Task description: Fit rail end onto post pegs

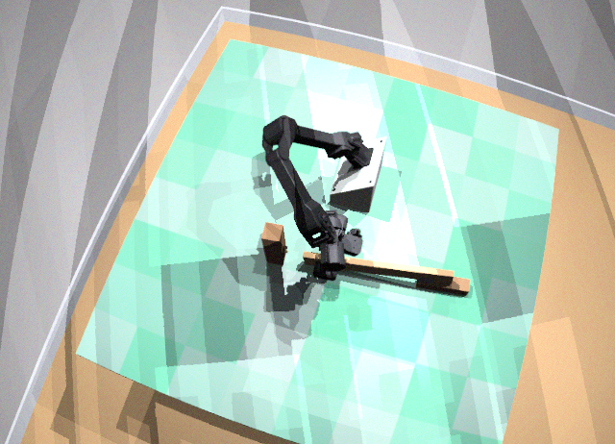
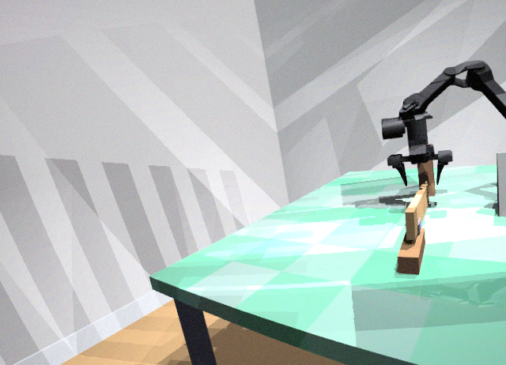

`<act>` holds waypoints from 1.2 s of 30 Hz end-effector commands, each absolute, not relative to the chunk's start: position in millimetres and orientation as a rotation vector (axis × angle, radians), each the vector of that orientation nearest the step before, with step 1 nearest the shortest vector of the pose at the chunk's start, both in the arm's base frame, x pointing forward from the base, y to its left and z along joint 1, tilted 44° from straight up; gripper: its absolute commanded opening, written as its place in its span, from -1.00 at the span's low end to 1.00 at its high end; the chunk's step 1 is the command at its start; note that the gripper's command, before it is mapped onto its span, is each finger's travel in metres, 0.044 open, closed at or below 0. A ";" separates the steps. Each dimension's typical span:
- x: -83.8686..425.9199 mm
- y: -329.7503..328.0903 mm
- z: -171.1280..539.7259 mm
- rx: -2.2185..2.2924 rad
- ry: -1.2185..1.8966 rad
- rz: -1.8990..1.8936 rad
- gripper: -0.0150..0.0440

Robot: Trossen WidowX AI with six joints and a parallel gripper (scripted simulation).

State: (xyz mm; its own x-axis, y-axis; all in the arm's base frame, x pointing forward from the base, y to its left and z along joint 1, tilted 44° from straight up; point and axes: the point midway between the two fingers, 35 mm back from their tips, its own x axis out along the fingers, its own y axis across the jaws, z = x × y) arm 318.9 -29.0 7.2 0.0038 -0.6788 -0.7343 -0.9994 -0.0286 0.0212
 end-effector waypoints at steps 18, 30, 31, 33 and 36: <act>316.7 -55.1 -18.3 -1.764 1.739 0.799 1.00; 315.3 -69.1 -30.9 -1.766 1.741 0.797 1.00; 315.2 -70.0 -31.7 -1.767 1.742 0.797 1.00; 315.1 -70.7 -32.4 -1.767 1.742 0.797 1.00; 315.1 -70.7 -32.4 -1.767 1.742 0.797 0.73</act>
